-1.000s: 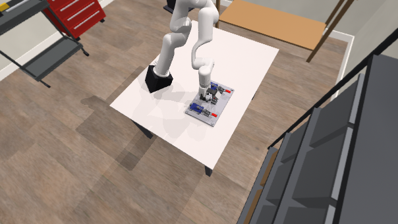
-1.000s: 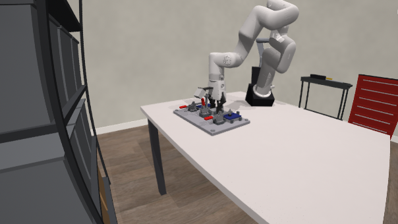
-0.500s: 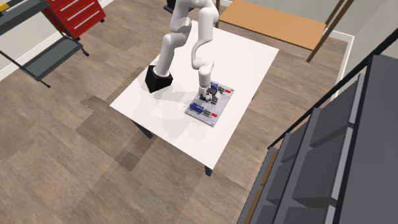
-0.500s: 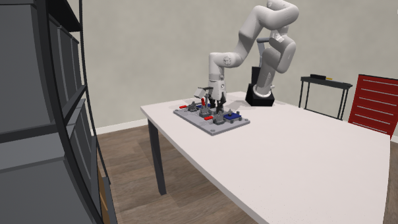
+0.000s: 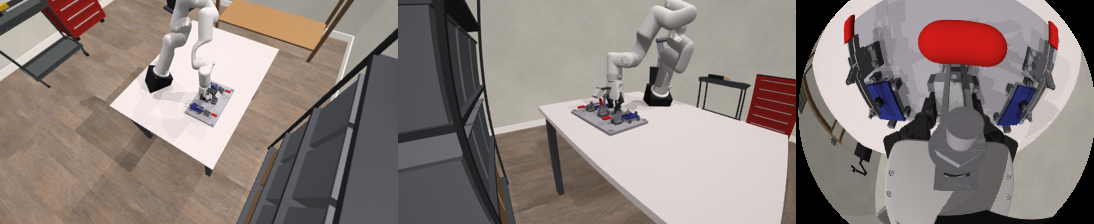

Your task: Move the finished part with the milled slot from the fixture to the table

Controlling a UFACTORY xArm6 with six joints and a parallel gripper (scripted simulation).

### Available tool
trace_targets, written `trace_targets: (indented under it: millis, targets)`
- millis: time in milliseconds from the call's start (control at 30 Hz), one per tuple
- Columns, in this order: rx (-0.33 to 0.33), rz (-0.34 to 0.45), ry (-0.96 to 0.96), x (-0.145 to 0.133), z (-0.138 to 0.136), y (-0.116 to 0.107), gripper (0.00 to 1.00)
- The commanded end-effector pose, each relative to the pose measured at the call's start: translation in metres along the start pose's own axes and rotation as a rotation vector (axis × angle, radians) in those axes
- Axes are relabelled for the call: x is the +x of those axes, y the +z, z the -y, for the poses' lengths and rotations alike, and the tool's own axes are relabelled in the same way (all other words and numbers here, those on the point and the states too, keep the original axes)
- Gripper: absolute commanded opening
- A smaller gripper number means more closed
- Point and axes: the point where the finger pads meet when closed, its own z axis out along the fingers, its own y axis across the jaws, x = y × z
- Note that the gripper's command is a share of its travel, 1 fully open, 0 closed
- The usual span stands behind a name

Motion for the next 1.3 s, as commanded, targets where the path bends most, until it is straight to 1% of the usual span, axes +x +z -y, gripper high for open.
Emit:
trace_targets:
  millis: [0, 567, 1267]
  targets:
    - [-0.001, -0.003, -0.001, 0.001, 0.000, -0.001, 0.00]
    - [-0.001, -0.003, -0.001, 0.001, 0.000, -0.004, 0.00]
    - [-0.001, -0.003, -0.001, 0.001, 0.000, -0.022, 0.00]
